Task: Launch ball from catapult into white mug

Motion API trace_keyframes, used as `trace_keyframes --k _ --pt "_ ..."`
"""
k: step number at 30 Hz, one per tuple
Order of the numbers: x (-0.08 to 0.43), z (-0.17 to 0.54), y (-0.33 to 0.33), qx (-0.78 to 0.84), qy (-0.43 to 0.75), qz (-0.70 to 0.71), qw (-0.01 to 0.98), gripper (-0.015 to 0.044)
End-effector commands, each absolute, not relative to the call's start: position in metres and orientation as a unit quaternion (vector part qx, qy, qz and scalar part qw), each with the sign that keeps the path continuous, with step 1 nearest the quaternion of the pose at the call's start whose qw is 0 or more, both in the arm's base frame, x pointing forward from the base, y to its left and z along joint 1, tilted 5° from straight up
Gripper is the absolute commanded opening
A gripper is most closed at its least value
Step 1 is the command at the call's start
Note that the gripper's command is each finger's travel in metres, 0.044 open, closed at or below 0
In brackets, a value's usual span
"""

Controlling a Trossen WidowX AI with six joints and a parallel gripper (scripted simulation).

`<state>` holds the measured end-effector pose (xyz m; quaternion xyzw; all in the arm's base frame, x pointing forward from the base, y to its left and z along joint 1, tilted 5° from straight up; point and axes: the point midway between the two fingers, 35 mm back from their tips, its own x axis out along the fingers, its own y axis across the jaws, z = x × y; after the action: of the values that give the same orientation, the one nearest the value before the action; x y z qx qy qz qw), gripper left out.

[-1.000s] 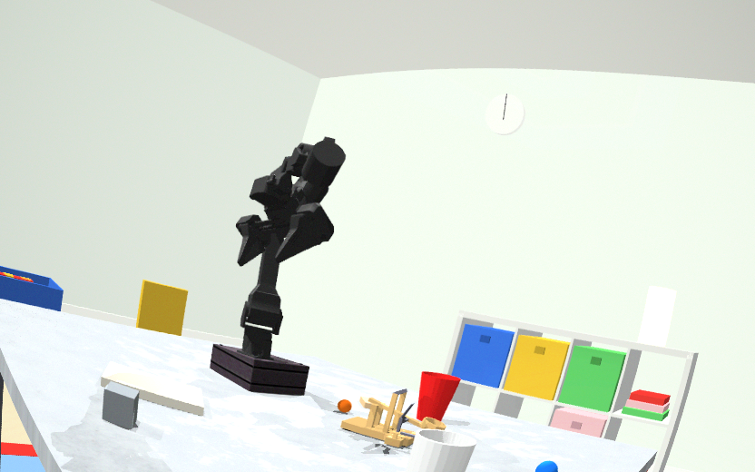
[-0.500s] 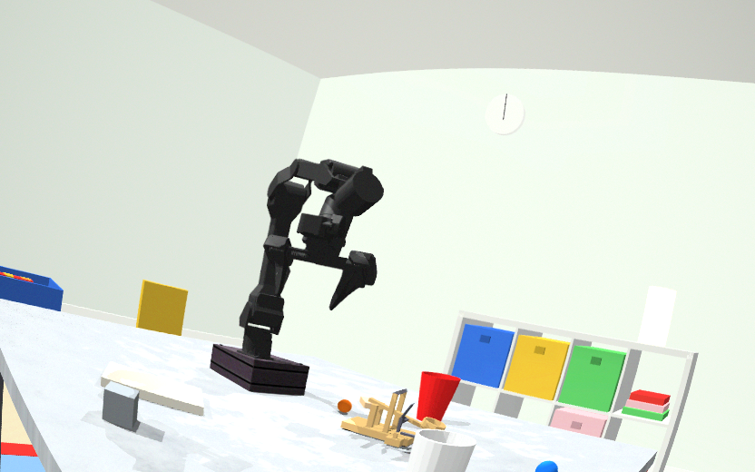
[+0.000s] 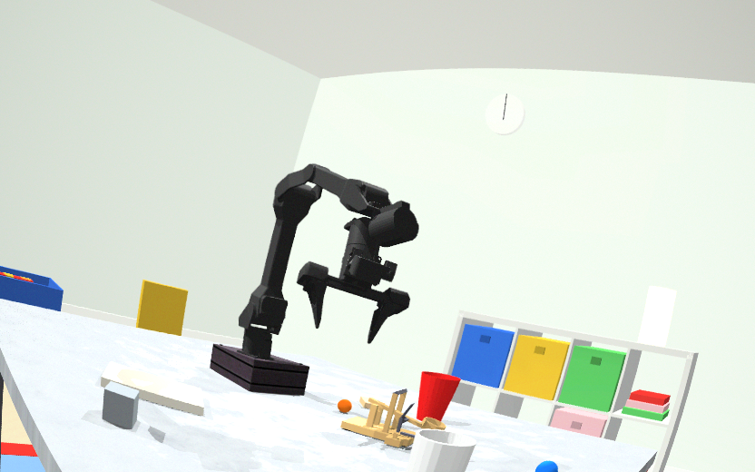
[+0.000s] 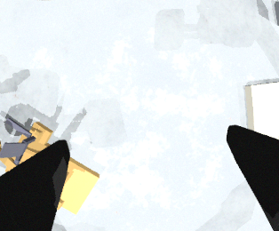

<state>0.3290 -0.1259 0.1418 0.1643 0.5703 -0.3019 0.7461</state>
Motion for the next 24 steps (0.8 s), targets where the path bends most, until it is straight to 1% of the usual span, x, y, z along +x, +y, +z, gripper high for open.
trace_keyframes --k 1,12,24 --pt "0.333 0.132 -0.108 0.136 0.599 -0.257 0.746 0.044" --pt "0.339 0.107 -0.052 0.045 0.667 -0.11 0.735 0.044" --pt "0.334 0.081 0.006 -0.051 0.712 0.055 0.699 0.044"
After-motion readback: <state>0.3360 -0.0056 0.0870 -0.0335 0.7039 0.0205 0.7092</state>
